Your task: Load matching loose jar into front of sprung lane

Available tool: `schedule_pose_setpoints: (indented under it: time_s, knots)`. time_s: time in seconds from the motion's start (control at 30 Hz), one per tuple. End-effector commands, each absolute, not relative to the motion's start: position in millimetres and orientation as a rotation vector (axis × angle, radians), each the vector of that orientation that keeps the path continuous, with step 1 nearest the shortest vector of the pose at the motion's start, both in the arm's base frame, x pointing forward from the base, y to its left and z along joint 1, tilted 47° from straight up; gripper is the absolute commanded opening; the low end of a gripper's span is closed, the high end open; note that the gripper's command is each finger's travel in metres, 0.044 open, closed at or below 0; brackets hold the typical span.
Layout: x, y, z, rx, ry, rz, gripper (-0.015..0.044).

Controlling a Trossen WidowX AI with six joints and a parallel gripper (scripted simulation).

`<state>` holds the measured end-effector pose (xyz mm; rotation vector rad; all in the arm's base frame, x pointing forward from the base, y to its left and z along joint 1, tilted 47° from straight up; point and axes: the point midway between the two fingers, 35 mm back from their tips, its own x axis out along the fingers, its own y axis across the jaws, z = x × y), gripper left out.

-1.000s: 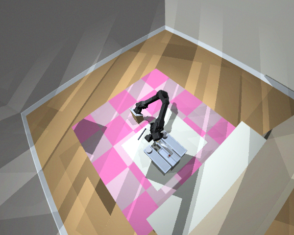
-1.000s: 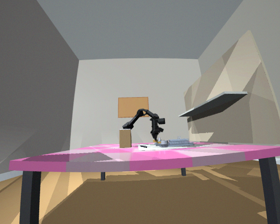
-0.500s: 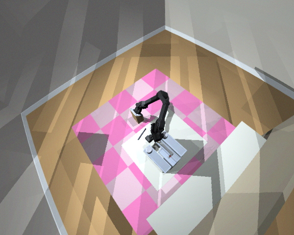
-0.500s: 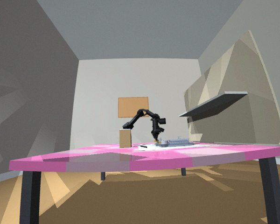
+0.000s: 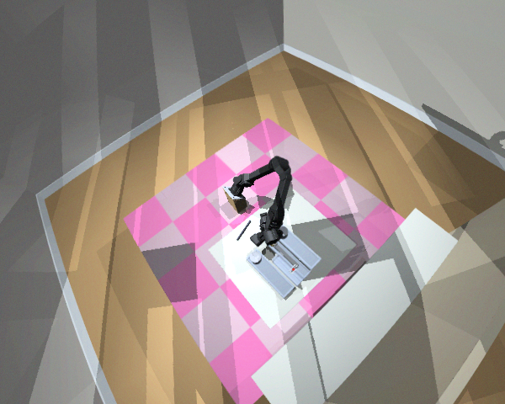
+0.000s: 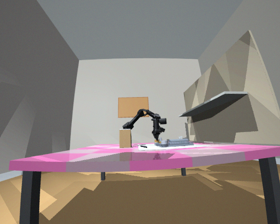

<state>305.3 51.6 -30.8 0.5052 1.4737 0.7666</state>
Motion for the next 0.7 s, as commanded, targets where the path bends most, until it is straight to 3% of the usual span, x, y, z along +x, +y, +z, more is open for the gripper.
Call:
schedule_pose_setpoints:
  time_s: [0.0,0.67]
  knots:
    - [316.4,51.6,-27.4,0.501,1.442,0.770,0.0000]
    - [326.0,52.7,-24.7,0.501,1.442,0.771,0.0000]
